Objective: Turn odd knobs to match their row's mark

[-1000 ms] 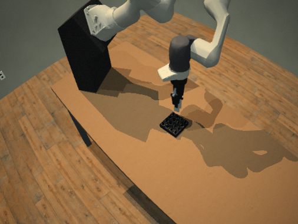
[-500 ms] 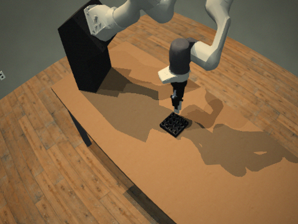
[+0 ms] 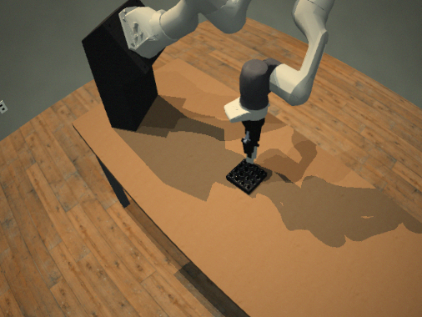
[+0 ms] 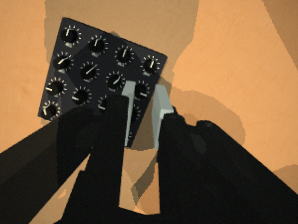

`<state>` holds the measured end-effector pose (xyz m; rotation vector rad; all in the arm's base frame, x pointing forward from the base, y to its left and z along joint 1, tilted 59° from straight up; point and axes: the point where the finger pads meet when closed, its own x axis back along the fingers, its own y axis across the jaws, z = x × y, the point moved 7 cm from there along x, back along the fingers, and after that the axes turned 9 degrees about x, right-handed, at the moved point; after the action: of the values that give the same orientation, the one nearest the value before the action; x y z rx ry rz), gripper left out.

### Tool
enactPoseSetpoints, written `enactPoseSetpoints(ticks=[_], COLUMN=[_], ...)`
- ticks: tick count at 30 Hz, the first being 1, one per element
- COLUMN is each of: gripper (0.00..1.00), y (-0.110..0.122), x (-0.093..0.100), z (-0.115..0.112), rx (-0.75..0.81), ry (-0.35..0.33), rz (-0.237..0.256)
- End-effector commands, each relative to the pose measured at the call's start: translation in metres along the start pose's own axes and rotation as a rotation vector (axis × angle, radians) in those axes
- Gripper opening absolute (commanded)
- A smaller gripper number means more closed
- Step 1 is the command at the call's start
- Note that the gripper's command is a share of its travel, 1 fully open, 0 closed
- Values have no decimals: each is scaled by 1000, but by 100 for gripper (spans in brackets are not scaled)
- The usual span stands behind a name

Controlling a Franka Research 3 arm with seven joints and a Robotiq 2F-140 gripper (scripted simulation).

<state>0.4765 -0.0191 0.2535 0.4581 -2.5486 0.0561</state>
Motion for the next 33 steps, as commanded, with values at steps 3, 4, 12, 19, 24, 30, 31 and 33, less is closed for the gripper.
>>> enactPoseSetpoints(ticks=[3, 4, 12, 19, 24, 30, 31, 33], gripper=[12, 12, 12, 12, 12, 12, 12, 12], y=[-2, -2, -2, -2, -2, -2, -2, -2], x=[-5, -5, -10, -10, -10, -10, -10, -10], z=[0, 0, 0, 0, 0, 0, 0, 0], rx=[19, 19, 19, 19, 19, 19, 19, 19], ry=[-2, -2, -2, -2, -2, -2, -2, -2], rz=[10, 10, 10, 10, 10, 10, 10, 10])
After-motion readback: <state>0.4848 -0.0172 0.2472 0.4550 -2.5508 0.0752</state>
